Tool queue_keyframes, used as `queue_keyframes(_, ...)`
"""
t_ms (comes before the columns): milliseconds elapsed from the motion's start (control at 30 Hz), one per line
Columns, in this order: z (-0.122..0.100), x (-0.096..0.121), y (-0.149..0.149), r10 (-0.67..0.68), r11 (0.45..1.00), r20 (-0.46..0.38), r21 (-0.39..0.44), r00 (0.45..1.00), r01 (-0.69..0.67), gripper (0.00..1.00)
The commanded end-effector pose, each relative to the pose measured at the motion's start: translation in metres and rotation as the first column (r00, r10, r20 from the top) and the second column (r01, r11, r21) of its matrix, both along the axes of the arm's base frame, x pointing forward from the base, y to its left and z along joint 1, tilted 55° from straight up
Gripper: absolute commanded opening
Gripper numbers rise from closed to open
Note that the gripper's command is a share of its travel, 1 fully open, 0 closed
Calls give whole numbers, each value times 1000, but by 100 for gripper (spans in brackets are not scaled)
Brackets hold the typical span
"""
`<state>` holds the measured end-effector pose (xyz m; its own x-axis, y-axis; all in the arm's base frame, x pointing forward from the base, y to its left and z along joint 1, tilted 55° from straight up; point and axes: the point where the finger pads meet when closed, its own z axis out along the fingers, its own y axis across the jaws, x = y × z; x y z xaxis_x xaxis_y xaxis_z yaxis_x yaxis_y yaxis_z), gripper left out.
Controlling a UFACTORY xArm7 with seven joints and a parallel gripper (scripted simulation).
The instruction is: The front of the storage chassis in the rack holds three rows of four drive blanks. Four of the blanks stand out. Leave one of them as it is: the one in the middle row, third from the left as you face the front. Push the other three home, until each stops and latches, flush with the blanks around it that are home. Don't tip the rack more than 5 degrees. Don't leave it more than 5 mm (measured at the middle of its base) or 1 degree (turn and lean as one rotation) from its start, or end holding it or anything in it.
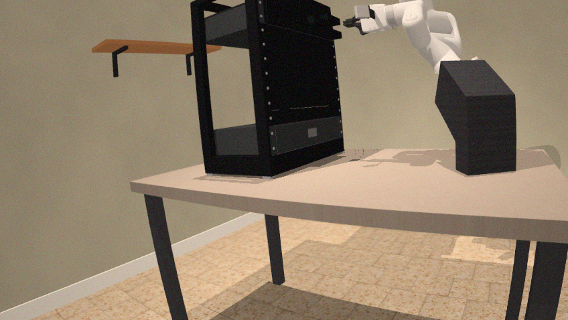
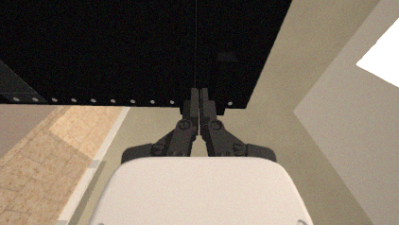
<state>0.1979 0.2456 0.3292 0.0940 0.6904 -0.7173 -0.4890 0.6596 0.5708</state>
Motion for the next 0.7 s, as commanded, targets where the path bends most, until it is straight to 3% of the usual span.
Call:
queue_keyframes(0,35,45,-25,9,1000,1,0,1000,-9,0)
queue_keyframes(667,37,49,-24,9,1000,1,0,1000,-9,0)
